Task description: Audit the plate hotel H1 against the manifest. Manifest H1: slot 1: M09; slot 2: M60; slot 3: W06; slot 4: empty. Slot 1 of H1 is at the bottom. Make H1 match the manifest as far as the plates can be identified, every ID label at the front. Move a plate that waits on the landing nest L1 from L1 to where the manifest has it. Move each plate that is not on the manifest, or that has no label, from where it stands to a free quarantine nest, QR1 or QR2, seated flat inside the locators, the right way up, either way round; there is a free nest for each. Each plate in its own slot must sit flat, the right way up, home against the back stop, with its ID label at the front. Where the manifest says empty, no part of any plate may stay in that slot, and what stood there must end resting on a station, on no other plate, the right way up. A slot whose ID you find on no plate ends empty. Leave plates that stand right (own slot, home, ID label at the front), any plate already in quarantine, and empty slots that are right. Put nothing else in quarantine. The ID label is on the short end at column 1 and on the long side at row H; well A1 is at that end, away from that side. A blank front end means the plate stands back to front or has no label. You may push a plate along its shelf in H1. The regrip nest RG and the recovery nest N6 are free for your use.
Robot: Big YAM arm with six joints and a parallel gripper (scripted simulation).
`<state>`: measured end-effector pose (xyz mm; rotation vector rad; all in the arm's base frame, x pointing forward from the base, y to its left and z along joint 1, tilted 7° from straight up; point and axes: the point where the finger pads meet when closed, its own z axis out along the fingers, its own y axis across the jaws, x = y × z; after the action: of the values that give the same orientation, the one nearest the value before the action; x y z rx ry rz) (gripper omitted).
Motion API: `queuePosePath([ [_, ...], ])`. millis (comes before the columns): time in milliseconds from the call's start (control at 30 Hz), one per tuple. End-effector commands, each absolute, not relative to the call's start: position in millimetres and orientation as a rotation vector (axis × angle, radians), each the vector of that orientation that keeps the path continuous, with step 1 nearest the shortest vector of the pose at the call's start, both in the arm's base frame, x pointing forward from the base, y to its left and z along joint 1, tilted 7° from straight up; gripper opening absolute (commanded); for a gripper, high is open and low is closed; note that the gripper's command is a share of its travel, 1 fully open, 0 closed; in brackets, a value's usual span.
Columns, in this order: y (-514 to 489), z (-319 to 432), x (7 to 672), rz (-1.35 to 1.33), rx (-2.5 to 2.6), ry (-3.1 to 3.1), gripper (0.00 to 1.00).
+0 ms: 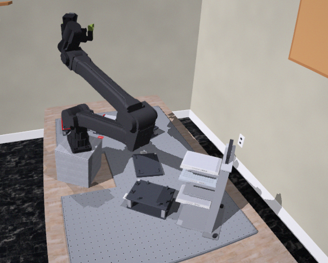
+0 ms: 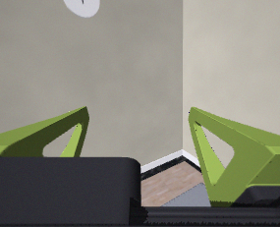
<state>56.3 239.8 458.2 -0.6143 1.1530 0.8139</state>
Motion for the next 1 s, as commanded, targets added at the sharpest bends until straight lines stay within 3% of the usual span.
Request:
queuePosePath([
  [0,239.3,461.4,56.4,0.818,-0.61,1.152,1.0],
  [533,239.3,461.4,56.4,0.818,-0.61,1.152,1.0],
  [567,234.4,490.0,63.7,0.796,-0.578,1.152,0.0],
  [700,252.5,457.2,69.0,0.73,-0.636,1.176,0.0],
  [833,251.5,480.6,79.9,0.68,-0.618,1.193,0.0],
  [900,263.9,442.2,82.6,0.64,-0.673,1.205,0.0],
  [967,258.2,474.3,88.9,0.63,-0.635,1.213,0.0],
])
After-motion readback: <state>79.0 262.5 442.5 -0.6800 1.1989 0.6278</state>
